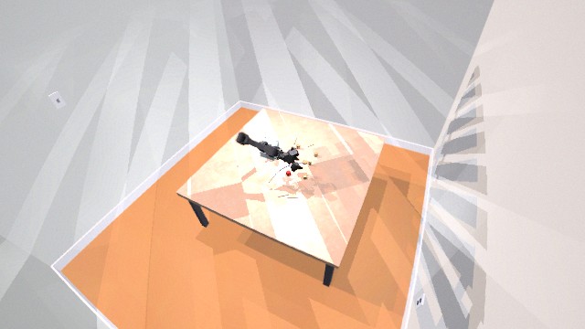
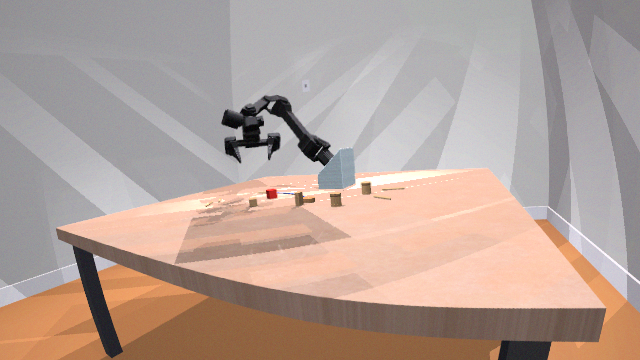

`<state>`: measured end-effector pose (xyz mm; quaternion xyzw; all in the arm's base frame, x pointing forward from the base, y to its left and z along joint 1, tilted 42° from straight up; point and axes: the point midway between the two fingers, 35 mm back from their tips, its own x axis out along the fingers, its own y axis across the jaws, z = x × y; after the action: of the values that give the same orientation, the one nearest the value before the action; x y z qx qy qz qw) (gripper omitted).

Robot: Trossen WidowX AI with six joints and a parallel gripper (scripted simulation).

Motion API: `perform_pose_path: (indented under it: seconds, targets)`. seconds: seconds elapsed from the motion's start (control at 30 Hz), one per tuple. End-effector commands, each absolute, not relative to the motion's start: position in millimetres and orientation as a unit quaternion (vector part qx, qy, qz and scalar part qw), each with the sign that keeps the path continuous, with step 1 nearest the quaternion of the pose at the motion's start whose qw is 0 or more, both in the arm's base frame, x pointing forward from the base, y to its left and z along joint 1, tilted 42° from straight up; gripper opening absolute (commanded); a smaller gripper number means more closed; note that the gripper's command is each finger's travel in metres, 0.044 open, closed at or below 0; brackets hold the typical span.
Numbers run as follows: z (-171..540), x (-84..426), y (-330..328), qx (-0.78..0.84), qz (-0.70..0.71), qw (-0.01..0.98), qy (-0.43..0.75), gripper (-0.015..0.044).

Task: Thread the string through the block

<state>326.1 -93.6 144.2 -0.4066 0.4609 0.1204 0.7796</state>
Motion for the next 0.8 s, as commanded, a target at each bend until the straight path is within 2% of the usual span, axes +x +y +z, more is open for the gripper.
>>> perform_pose_path:
  seconds: [0.0,0.23,0.7,0.77]
  targets:
    - [107,296,-102,-0.426,0.113,0.681,0.584,0.0440]
    - [87,244,-119,-0.512,0.107,0.438,0.731,0.0440]
    - [87,243,-118,-0.515,0.110,0.433,0.732,0.0440]
    - [87,243,-118,-0.515,0.110,0.433,0.732,0.0387]
